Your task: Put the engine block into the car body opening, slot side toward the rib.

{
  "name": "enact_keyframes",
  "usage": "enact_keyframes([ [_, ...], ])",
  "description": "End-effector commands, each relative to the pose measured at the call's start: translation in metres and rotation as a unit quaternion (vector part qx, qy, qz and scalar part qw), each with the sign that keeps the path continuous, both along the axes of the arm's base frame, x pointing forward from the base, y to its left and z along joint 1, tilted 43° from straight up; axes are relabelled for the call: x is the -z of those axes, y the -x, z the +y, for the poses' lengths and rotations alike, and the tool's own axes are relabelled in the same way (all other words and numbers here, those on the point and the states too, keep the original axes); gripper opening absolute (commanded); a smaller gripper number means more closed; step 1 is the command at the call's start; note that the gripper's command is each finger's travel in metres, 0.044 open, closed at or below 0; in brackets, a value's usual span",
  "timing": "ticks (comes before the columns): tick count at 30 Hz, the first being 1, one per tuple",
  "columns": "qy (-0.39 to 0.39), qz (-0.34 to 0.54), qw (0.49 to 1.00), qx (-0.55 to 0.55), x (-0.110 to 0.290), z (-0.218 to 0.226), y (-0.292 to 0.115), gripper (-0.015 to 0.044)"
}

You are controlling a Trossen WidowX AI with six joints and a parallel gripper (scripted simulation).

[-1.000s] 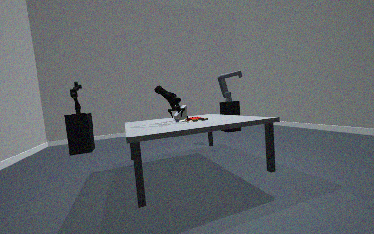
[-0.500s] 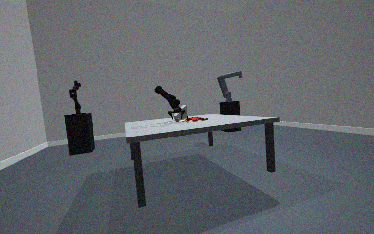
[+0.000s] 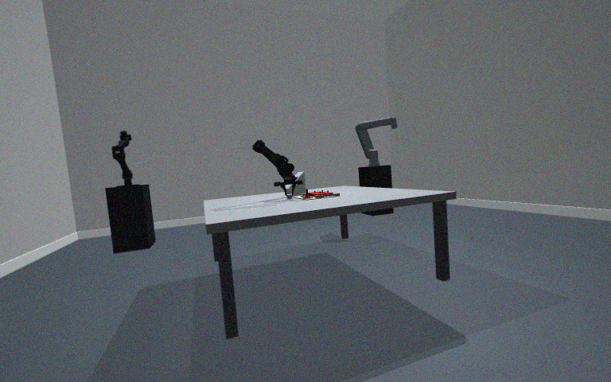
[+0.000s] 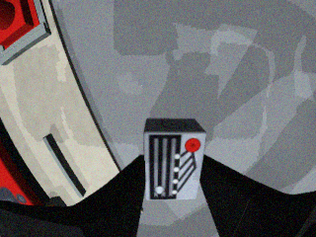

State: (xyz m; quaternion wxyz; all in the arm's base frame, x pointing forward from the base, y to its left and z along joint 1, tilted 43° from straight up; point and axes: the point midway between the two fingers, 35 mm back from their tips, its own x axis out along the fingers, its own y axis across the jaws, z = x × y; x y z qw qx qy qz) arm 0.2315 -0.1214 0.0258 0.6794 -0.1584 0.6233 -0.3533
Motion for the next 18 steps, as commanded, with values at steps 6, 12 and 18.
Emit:
enact_keyframes([
  [6, 0.001, 0.001, 1.0, -0.001, 0.0, 0.0, 0.0, 0.0052],
  [12, -0.002, 0.0, 1.0, -0.002, -0.01, 0.011, -0.005, 0.0],
  [18, -0.005, 0.0, 1.0, -0.002, -0.022, 0.024, -0.008, 0.0],
])
